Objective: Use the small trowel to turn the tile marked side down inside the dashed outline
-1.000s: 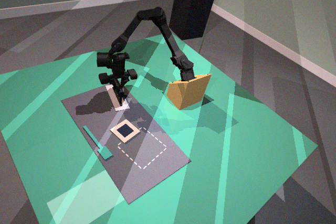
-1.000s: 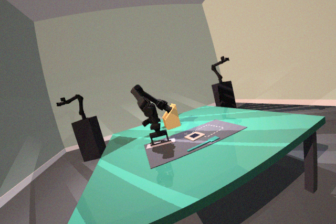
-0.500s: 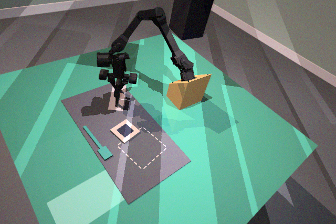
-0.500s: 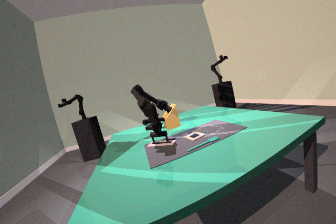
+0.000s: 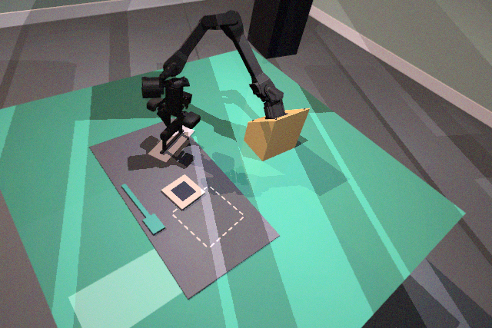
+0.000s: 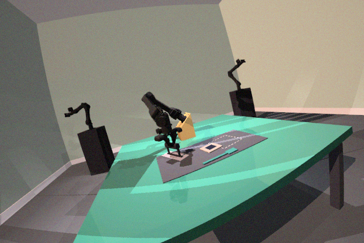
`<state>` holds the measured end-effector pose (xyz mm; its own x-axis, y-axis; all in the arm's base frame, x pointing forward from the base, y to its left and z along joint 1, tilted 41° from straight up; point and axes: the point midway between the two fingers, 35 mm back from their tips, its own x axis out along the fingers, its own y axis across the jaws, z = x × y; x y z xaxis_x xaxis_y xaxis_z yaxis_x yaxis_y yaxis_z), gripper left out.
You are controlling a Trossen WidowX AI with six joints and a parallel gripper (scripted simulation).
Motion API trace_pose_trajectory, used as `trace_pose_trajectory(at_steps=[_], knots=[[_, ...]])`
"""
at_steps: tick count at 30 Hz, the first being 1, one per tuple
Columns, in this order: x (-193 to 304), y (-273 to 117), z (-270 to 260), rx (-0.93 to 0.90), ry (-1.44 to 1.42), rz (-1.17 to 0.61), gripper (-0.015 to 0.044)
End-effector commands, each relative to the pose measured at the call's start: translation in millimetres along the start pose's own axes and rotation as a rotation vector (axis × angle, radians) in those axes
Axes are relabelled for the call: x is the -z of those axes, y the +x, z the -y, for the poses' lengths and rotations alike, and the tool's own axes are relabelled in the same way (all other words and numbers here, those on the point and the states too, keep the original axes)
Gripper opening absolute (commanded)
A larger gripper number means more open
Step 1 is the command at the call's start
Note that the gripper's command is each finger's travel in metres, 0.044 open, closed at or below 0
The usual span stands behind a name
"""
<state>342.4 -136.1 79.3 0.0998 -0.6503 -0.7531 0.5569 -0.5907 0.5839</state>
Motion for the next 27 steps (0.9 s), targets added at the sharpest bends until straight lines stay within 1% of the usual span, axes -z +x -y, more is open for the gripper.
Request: trace_pose_trajectory(at_steps=[1, 5, 10, 15, 16, 27], knots=[[0.2, 0.3, -0.1, 0.0, 0.126, 0.0, 0.013], [0.2, 0.3, -0.1, 0.0, 0.226, 0.0, 0.013], [0.2, 0.3, -0.1, 0.0, 0.231, 0.0, 0.013], [0.2, 0.3, -0.1, 0.0, 0.231, 0.0, 0.0261], [0.2, 0.3, -0.1, 0.0, 0.231, 0.0, 0.027], [0.2, 0.3, -0.1, 0.0, 0.231, 0.0, 0.027]])
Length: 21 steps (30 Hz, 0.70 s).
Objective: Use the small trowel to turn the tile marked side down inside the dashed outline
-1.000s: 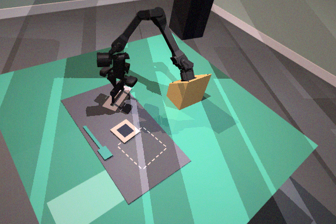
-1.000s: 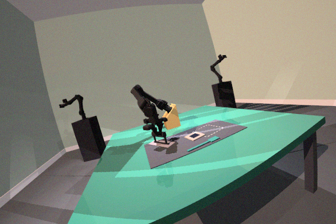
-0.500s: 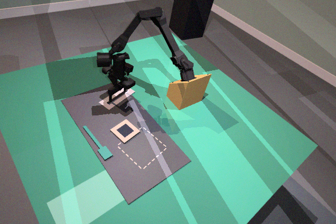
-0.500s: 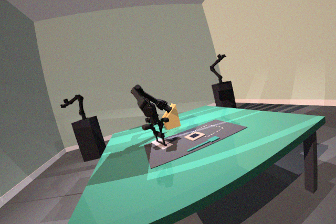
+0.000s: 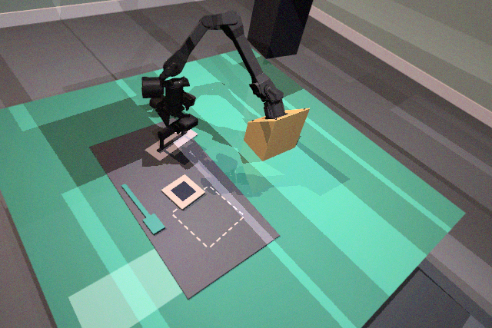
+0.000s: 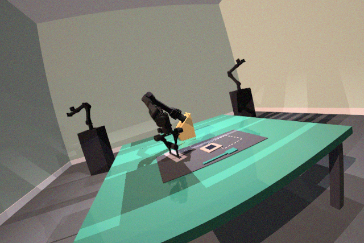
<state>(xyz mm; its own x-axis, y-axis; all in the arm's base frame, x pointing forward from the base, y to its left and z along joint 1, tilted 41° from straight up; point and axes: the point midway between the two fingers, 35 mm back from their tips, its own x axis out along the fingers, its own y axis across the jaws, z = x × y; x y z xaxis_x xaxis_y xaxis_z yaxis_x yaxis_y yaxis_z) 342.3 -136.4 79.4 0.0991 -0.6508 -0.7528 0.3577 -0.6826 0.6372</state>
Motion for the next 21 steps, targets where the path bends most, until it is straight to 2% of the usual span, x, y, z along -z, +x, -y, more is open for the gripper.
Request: trace_pose_trajectory(at_steps=[1, 8, 13, 21], knots=[[0.4, 0.1, 0.1, 0.0, 0.005, -0.001, 0.027], [0.4, -2.3, 0.1, 0.0, 0.006, -0.001, 0.027], [-2.9, -44.4, 0.5, -0.001, 0.025, -0.001, 0.027], [-2.9, -44.4, 0.5, -0.001, -0.027, -0.001, 0.027]])
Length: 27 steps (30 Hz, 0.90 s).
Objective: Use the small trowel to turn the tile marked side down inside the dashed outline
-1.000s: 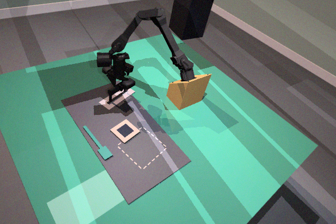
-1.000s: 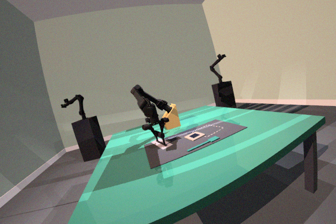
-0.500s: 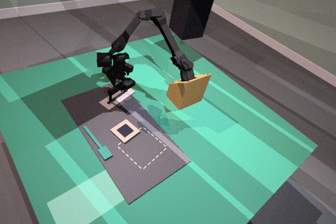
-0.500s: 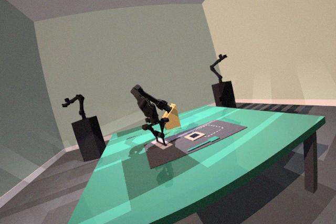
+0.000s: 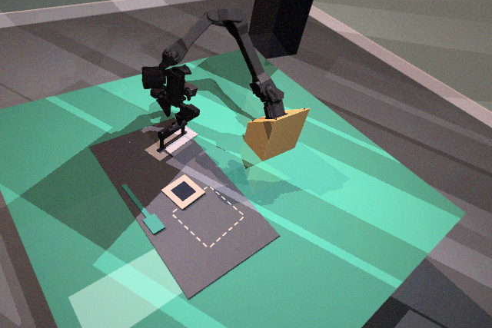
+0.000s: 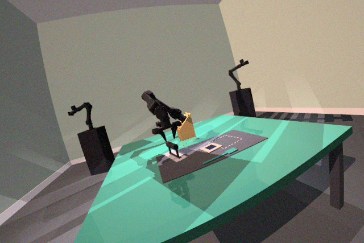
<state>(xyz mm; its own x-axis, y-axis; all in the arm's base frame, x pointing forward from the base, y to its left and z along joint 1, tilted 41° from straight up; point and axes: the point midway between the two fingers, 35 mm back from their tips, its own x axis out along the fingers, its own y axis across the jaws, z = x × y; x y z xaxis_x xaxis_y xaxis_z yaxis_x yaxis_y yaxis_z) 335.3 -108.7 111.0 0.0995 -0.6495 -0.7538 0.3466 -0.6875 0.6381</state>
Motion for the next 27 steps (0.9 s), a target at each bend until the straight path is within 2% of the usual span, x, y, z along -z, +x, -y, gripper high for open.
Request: trace_pose_trajectory(at_steps=[1, 27], knots=[[-0.3, -1.9, -0.7, -0.003, -0.074, 0.0, 0.027], [0.6, -2.0, -0.5, -0.003, -0.973, 0.0, 0.027]])
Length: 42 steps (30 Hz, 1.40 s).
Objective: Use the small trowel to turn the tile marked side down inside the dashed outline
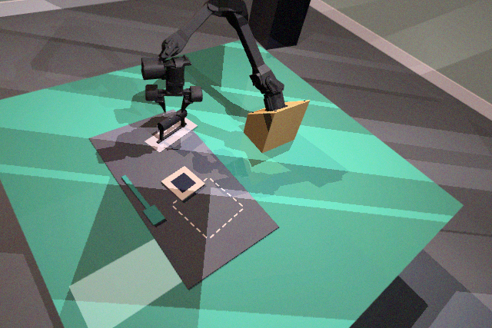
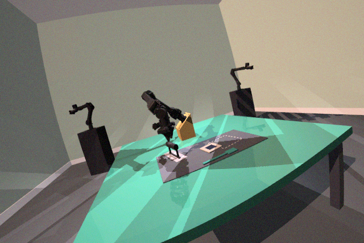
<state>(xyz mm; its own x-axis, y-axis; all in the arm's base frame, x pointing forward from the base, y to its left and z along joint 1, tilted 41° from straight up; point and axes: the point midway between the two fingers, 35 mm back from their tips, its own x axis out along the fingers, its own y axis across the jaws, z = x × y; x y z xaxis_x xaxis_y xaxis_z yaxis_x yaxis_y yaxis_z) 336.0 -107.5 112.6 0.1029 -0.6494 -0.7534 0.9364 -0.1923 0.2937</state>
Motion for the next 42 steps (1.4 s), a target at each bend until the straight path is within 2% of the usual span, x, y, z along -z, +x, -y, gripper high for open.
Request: trace_pose_trajectory(at_steps=[1, 42], knots=[[-0.2, -0.1, 0.0, 0.001, -0.137, 0.002, 0.027], [0.0, 0.0, -0.6, 0.002, -1.549, -0.001, 0.027]])
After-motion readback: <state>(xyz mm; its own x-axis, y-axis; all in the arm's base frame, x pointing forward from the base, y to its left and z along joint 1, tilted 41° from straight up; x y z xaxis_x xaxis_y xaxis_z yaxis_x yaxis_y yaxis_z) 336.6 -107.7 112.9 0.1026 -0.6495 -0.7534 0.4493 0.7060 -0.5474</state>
